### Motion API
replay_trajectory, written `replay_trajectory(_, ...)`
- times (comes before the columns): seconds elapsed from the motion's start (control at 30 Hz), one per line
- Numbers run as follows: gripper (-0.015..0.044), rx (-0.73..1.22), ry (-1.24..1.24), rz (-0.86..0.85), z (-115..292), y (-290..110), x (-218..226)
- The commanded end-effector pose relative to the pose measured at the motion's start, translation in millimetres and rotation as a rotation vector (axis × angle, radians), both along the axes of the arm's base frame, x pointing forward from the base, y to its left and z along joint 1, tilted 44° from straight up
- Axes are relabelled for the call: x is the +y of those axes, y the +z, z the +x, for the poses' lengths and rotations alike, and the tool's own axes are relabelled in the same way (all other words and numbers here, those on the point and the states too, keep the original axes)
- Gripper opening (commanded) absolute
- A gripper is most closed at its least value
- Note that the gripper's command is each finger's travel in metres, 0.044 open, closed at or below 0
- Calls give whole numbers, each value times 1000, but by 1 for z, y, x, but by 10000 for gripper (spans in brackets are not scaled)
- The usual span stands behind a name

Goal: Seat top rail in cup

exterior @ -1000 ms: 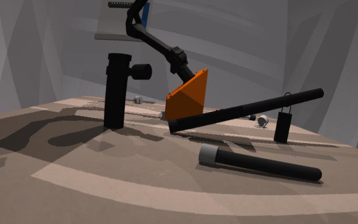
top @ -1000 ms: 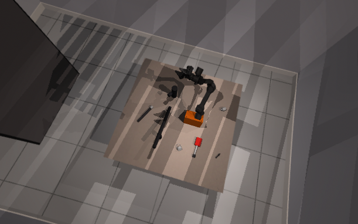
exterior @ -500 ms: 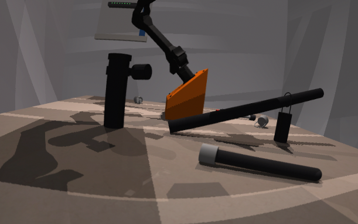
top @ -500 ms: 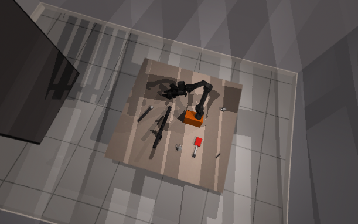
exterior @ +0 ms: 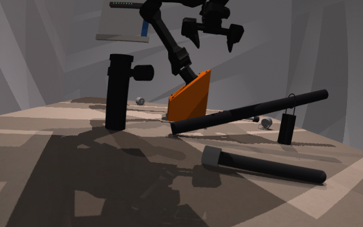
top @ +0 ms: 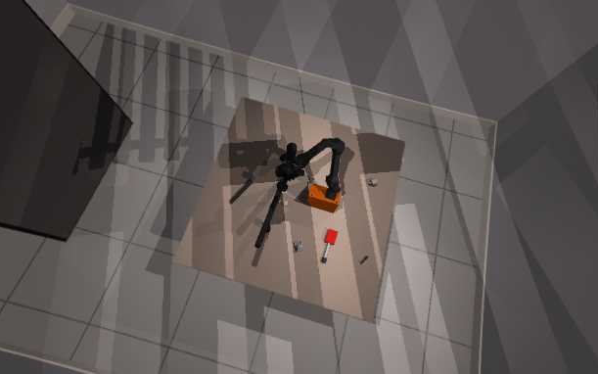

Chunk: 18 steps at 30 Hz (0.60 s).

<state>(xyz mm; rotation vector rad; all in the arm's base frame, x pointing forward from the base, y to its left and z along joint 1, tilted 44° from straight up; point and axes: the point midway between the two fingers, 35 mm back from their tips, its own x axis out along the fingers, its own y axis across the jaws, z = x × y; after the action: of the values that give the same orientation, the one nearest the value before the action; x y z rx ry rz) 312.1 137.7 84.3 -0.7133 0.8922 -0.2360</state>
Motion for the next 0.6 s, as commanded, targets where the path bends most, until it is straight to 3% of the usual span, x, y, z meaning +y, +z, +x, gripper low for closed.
replay_trajectory(0.0, 440, 31, -10, -53, -3, -6, -10)
replay_trajectory(0.2, 440, 98, 79, -170, 6, 6, -25)
replay_trajectory(0.57, 440, 456, 422, -707, 34, 60, -99)
